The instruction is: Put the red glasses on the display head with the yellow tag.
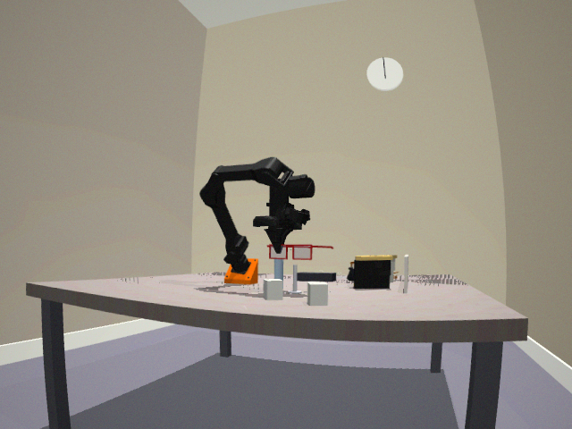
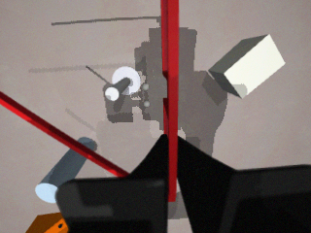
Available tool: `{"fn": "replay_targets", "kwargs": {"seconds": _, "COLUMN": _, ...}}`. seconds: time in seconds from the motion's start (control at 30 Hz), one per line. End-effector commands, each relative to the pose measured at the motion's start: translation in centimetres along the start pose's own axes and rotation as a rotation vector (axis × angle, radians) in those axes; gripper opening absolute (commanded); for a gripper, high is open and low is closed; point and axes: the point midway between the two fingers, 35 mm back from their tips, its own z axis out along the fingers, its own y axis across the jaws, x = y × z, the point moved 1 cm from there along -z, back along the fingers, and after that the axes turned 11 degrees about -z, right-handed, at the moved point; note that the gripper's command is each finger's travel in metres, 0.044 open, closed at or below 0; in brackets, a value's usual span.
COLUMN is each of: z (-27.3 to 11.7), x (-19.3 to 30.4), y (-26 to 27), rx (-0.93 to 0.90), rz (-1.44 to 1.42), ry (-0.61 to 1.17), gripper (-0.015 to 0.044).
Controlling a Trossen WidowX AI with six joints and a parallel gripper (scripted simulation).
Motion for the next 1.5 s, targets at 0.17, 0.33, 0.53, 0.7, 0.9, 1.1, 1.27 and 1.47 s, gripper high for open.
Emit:
{"fn": "replay_targets", "kwargs": {"seconds": 0.17, "z": 0.1, "x": -1.0, "y": 0.1, "rx": 0.003, "rz": 0.01, "ry": -0.003, "gripper": 0.0}}
{"fn": "replay_targets", "kwargs": {"seconds": 0.33, "z": 1.5, "x": -1.1, "y": 0.1, "rx": 0.002, "rz": 0.011, "ry": -0.003, "gripper": 0.0}}
{"fn": "replay_targets", "kwargs": {"seconds": 0.53, "z": 3.8, "x": -1.1, "y": 0.1, "rx": 0.004, "rz": 0.011, "ry": -0.004, "gripper": 0.0}}
{"fn": "replay_targets", "kwargs": {"seconds": 0.7, "z": 5.6, "x": -1.0, "y": 0.0, "rx": 0.007, "rz": 0.011, "ry": -0.004, "gripper": 0.0}}
{"fn": "replay_targets", "kwargs": {"seconds": 0.9, "z": 5.8, "x": -1.0, "y": 0.0, "rx": 0.008, "rz": 0.011, "ry": -0.004, "gripper": 0.0}}
{"fn": "replay_targets", "kwargs": {"seconds": 1.1, "z": 5.8, "x": -1.3, "y": -0.5, "rx": 0.008, "rz": 0.011, "ry": -0.004, "gripper": 0.0}}
{"fn": "replay_targets", "kwargs": {"seconds": 1.27, "z": 5.8, "x": -1.5, "y": -0.8, "rx": 0.008, "rz": 0.011, "ry": -0.005, "gripper": 0.0}}
{"fn": "replay_targets", "kwargs": {"seconds": 1.47, "z": 5.8, "x": -1.6, "y": -0.9, "rx": 0.008, "rz": 0.011, "ry": -0.005, "gripper": 0.0}}
